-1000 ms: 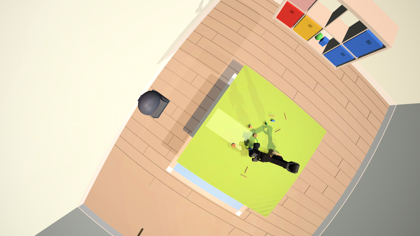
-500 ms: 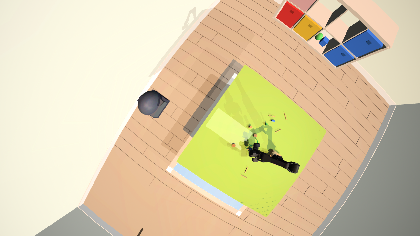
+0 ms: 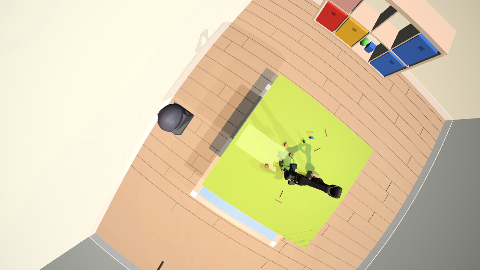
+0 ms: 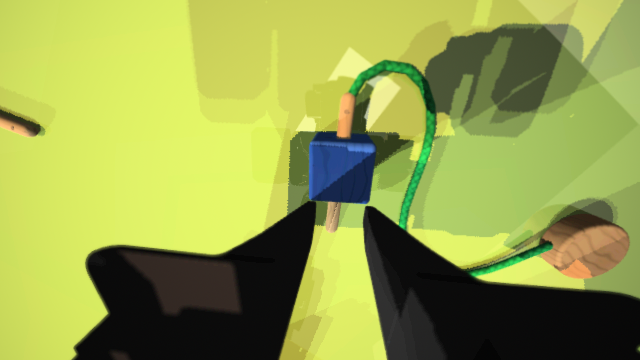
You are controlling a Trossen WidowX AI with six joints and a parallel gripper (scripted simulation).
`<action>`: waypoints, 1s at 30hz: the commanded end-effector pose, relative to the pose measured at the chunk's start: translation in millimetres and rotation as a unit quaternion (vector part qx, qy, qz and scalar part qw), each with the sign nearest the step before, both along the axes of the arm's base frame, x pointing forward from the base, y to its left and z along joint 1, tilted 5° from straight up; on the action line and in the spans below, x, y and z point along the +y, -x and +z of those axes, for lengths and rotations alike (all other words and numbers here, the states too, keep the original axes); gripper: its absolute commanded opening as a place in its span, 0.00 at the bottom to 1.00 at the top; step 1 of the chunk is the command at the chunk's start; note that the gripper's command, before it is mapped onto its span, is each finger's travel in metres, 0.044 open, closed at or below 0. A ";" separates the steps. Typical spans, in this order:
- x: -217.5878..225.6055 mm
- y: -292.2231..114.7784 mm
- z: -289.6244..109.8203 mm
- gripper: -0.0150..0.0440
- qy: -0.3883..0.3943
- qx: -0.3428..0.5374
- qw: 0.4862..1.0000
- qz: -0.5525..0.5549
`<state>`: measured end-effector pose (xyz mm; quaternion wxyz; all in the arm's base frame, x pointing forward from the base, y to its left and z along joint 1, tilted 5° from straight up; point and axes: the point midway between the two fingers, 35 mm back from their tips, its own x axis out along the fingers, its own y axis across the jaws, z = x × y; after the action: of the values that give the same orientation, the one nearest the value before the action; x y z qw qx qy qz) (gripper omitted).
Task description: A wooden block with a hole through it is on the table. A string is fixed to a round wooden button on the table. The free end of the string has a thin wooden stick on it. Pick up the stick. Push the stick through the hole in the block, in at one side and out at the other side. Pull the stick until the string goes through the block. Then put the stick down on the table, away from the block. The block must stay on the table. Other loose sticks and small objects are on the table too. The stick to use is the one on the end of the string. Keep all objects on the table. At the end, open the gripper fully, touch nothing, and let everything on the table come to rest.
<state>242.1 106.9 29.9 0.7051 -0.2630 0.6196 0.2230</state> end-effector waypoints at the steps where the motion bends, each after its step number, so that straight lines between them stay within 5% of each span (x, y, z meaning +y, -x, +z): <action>1: -4.1 6.9 -14.4 0.46 0.010 0.020 1.000 0.000; 13: -4.1 6.9 -14.4 0.46 0.010 0.020 1.000 0.000; 30: 0.0 0.0 0.0 0.27 0.000 0.000 1.000 0.000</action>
<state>242.5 108.2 31.6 0.7069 -0.2616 0.6174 0.2251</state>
